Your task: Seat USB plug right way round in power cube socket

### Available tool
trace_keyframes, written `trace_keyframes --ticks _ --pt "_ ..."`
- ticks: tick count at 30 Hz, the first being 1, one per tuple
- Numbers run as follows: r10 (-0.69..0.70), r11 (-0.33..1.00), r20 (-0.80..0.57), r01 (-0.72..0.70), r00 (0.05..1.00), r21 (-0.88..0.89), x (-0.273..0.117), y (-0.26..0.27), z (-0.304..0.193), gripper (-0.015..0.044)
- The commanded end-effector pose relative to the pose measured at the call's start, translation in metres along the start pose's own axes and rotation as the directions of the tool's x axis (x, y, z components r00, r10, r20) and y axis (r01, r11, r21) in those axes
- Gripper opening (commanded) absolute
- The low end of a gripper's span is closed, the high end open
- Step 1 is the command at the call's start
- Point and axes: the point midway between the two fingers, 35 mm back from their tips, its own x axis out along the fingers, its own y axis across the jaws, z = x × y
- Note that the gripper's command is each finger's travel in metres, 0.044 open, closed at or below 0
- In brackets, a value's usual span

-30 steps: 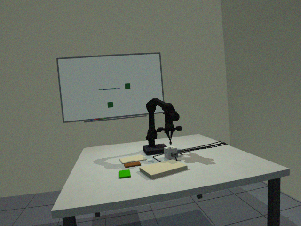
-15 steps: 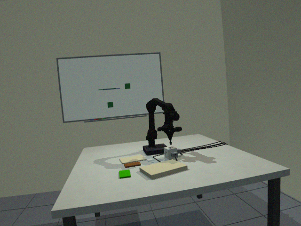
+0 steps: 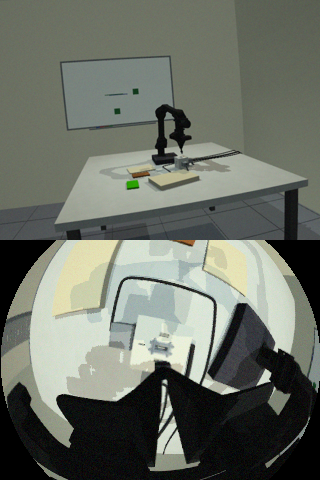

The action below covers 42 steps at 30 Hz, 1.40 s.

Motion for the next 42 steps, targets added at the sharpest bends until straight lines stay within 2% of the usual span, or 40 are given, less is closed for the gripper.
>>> trace_keyframes --ticks 1,5,42 --pt "0.0 0.996 0.0 0.0 1.0 0.085 0.0003 0.0 0.0 0.0" --pt "0.0 0.989 0.0 0.0 1.0 0.15 0.0003 0.0 0.0 0.0" --pt "-0.001 0.986 0.011 -0.001 1.0 0.166 0.0029 -0.0002 0.0017 0.0"
